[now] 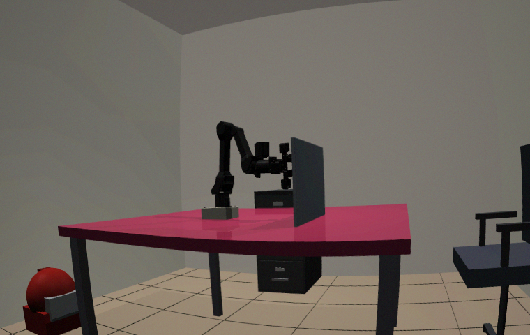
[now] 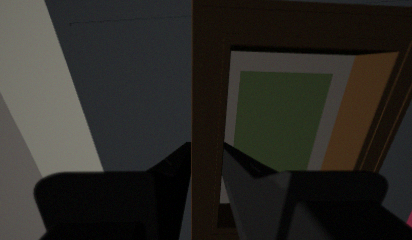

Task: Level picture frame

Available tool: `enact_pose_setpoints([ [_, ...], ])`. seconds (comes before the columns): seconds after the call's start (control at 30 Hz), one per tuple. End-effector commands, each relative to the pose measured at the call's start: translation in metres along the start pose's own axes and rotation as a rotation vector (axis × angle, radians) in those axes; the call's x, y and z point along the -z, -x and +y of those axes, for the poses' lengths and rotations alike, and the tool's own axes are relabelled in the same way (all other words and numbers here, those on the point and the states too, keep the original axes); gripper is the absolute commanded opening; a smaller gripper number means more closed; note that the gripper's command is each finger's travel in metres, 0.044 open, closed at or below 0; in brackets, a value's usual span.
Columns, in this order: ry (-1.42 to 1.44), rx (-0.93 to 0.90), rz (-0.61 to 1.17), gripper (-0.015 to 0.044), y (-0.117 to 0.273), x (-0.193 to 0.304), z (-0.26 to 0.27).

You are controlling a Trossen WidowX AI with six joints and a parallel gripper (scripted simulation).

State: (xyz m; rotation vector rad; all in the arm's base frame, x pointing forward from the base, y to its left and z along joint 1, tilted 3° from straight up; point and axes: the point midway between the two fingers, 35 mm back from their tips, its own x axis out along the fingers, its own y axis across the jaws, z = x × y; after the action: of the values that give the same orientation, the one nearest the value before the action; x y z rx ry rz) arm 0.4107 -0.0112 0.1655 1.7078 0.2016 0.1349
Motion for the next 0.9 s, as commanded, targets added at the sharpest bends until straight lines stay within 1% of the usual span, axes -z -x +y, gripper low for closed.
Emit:
enact_pose_setpoints([
  [0.0,0.035,-0.003,-0.002,0.0,0.0,0.0001,0.0001],
  [0.63,0.131,-0.003,-0.003,0.0,-0.0001,0.0016,-0.0023],
  [0.87,0.113,0.001,-0.002,0.0184,0.0,0.0013,-0.0027],
])
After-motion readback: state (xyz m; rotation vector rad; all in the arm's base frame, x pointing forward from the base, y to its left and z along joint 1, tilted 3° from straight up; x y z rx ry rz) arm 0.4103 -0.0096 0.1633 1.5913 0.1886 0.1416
